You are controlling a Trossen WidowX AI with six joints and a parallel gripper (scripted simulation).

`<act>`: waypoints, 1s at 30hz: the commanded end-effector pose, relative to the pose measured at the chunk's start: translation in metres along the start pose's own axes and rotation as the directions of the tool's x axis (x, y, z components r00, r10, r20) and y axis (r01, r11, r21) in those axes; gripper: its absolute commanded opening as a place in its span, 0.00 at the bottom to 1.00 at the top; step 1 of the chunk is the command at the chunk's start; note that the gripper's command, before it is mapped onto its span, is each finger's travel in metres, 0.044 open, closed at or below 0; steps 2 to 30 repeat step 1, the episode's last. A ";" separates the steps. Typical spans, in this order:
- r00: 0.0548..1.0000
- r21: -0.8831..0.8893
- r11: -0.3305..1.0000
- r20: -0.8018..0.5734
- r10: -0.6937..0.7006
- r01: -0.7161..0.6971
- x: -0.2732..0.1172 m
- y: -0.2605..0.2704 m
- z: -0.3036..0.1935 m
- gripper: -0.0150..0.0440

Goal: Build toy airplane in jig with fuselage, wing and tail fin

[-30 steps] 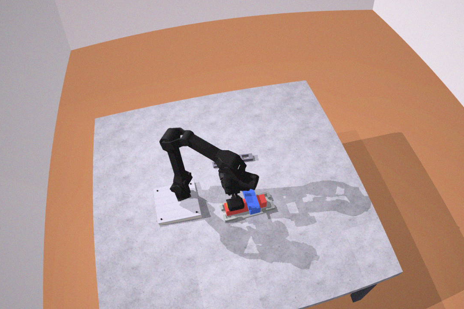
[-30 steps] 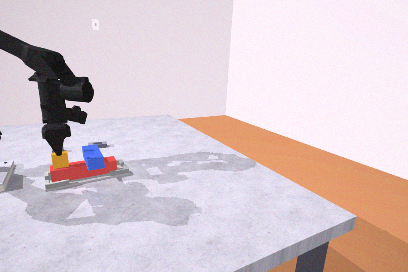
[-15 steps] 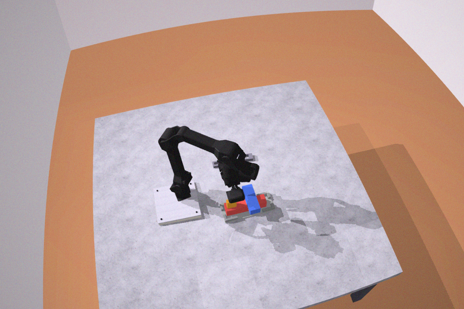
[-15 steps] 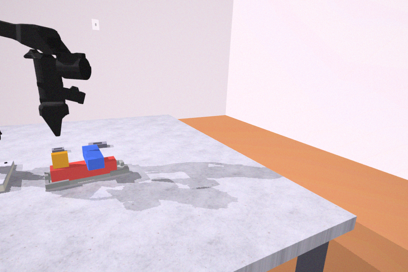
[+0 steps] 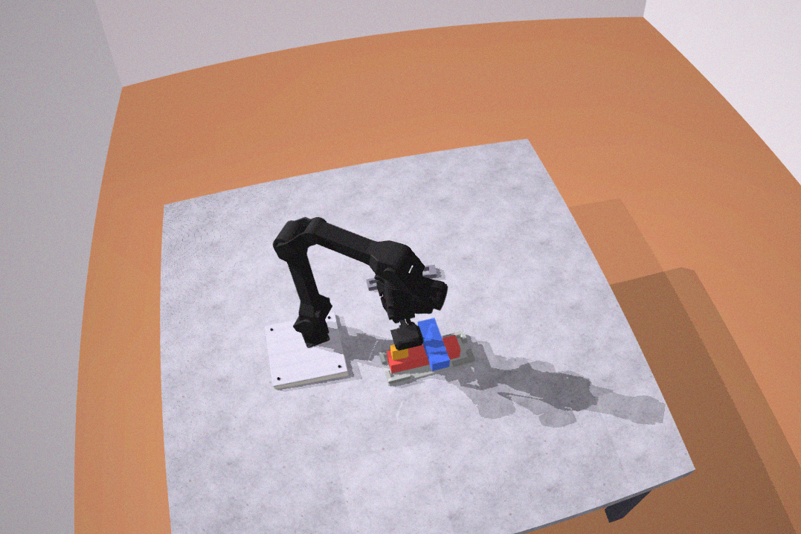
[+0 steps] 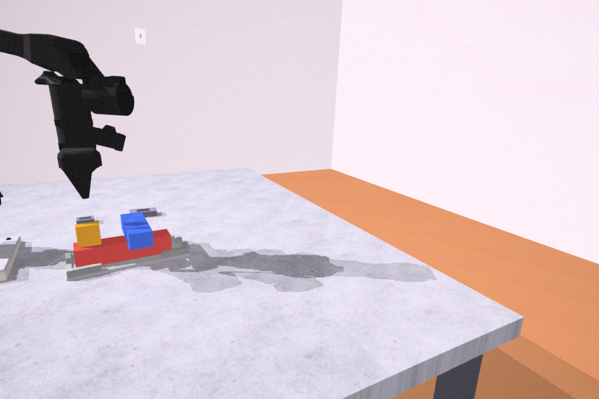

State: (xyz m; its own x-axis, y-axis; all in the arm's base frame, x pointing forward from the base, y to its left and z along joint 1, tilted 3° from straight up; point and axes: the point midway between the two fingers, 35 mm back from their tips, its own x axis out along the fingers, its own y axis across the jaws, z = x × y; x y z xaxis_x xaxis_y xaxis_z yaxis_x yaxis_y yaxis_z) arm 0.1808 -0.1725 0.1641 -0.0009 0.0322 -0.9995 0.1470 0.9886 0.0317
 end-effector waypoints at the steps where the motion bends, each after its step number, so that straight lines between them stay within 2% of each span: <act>1: 1.000 0.002 1.000 -0.003 -0.004 0.004 0.000 0.000 0.000 0.69; 30: 1.000 0.002 1.000 -0.003 -0.004 0.004 0.000 0.000 0.000 0.69</act>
